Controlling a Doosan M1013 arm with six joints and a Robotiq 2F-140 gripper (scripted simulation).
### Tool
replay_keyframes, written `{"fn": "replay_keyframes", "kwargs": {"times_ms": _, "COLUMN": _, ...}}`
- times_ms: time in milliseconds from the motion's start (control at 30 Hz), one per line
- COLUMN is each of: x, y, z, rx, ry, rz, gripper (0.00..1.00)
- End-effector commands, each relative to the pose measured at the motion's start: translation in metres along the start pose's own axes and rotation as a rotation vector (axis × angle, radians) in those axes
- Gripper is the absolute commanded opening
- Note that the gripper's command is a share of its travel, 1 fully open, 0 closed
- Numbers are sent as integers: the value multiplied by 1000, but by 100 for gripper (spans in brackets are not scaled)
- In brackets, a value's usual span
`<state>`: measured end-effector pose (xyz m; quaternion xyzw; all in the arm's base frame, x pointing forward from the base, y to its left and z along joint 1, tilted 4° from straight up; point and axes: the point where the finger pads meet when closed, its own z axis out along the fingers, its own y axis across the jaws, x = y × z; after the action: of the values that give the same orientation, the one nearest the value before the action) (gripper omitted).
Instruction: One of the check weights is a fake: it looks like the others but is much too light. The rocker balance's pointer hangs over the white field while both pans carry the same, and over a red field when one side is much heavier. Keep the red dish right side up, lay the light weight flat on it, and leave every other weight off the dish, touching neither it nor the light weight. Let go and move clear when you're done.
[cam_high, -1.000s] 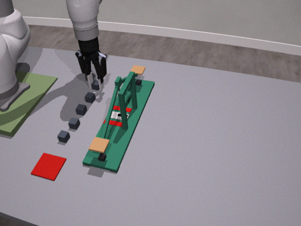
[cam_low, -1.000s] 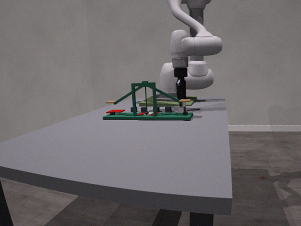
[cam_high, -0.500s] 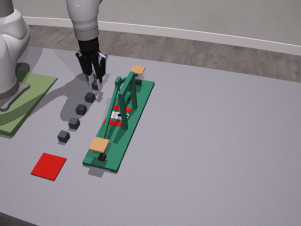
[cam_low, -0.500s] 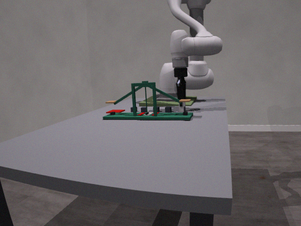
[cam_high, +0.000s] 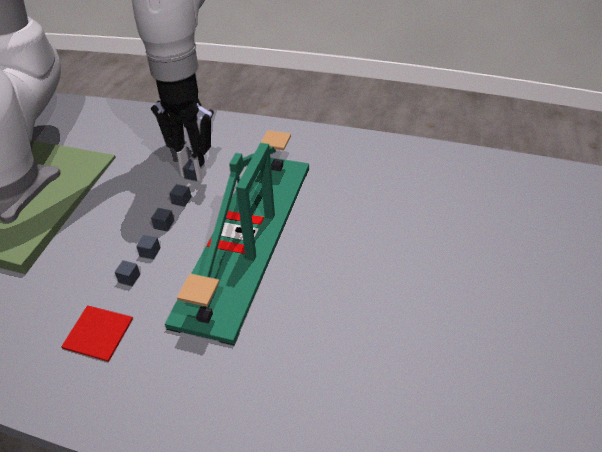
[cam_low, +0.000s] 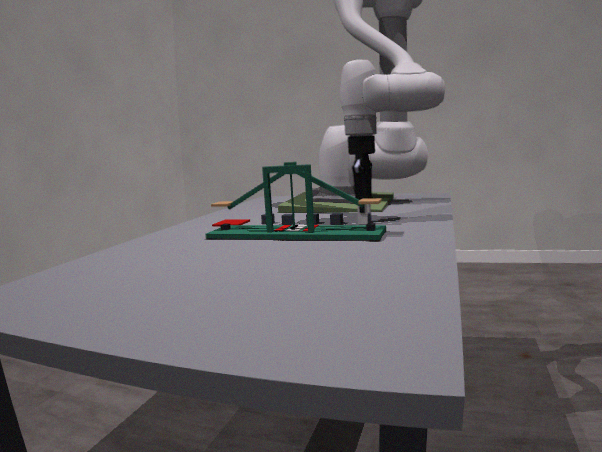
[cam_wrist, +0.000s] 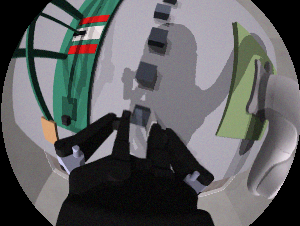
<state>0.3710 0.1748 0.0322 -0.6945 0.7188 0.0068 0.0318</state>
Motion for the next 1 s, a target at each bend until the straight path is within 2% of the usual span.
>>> {"fn": "replay_keyframes", "kwargs": {"times_ms": 0, "x": 0, "y": 0, "z": 0, "rx": 0, "ry": 0, "rz": 0, "gripper": 24}}
{"fn": "replay_keyframes", "kwargs": {"times_ms": 300, "x": 0, "y": 0, "z": -4, "rx": 0, "ry": 0, "rz": 0, "gripper": 24}}
{"fn": "replay_keyframes", "kwargs": {"times_ms": 467, "x": 0, "y": 0, "z": -22, "rx": 0, "ry": 0, "rz": 0, "gripper": 24}}
{"fn": "replay_keyframes", "kwargs": {"times_ms": 533, "x": 0, "y": 0, "z": -22, "rx": 0, "ry": 0, "rz": 0, "gripper": 24}}
{"fn": "replay_keyframes", "kwargs": {"times_ms": 800, "x": 0, "y": 0, "z": -62, "rx": 0, "ry": 0, "rz": 0, "gripper": 24}}
{"fn": "replay_keyframes", "kwargs": {"times_ms": 967, "x": 0, "y": 0, "z": -70, "rx": 0, "ry": 0, "rz": 0, "gripper": 24}}
